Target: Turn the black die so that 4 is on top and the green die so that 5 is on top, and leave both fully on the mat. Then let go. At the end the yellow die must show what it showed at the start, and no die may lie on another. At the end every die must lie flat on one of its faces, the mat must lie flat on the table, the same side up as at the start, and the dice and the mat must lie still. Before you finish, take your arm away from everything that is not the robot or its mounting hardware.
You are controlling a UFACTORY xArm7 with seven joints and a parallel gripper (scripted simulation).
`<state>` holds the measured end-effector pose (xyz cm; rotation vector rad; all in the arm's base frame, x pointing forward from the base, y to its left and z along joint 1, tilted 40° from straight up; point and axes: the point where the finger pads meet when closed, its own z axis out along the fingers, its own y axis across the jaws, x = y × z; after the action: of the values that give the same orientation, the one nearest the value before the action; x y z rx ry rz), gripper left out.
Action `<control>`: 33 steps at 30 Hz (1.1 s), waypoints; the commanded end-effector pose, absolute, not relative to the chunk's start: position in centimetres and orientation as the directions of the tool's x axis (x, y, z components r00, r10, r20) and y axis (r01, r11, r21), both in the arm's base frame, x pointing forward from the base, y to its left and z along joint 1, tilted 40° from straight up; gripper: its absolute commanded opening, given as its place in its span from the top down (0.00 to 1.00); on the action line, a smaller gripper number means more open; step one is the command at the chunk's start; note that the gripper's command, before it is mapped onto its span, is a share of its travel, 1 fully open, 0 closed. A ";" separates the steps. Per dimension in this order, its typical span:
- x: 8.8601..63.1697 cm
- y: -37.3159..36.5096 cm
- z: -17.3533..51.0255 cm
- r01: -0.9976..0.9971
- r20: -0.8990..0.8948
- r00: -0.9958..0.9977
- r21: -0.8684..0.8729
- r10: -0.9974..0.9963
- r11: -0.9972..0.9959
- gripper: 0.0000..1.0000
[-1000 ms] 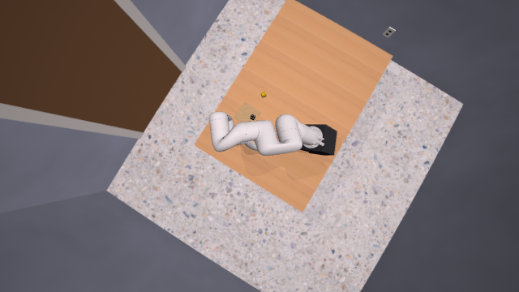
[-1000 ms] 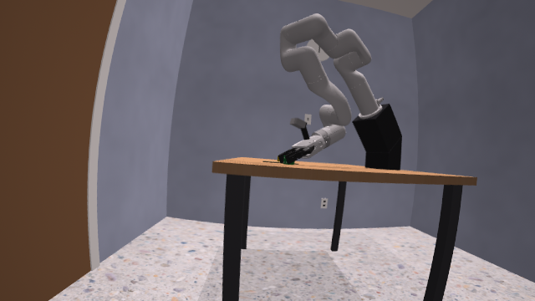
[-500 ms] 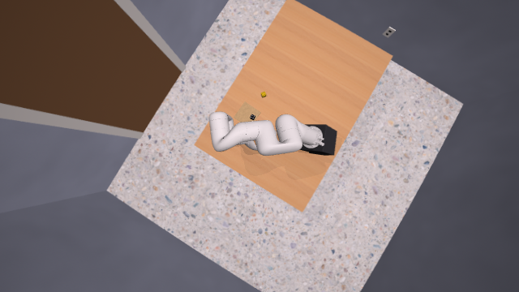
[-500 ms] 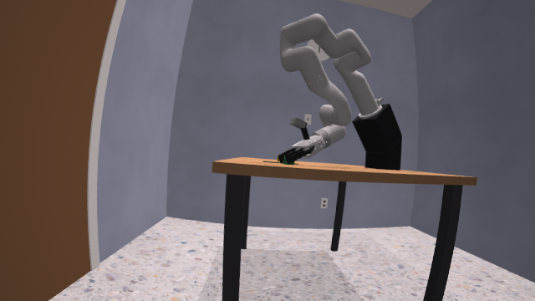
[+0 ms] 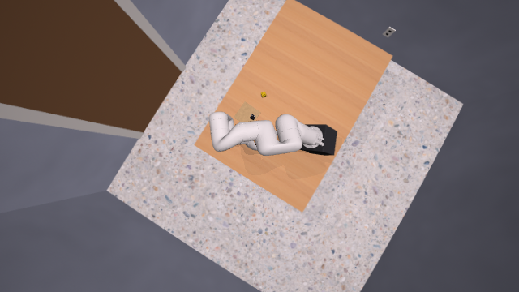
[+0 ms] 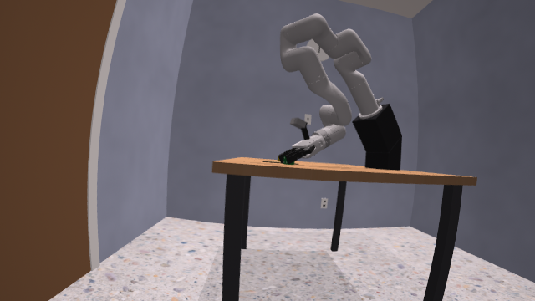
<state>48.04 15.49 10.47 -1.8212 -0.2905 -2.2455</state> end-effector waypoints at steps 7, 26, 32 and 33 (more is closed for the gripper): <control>46.1 14.9 10.1 0.304 0.979 -0.198 0.006 -0.057 -0.953 0.53; 43.3 14.0 9.7 0.304 0.979 -0.198 0.006 -0.057 -0.953 0.53; 42.1 13.6 11.2 0.304 0.979 -0.198 0.006 -0.057 -0.953 0.53; 42.1 13.6 11.2 0.304 0.979 -0.198 0.006 -0.057 -0.953 0.53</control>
<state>42.64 13.77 10.56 -1.8199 -0.2898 -2.2463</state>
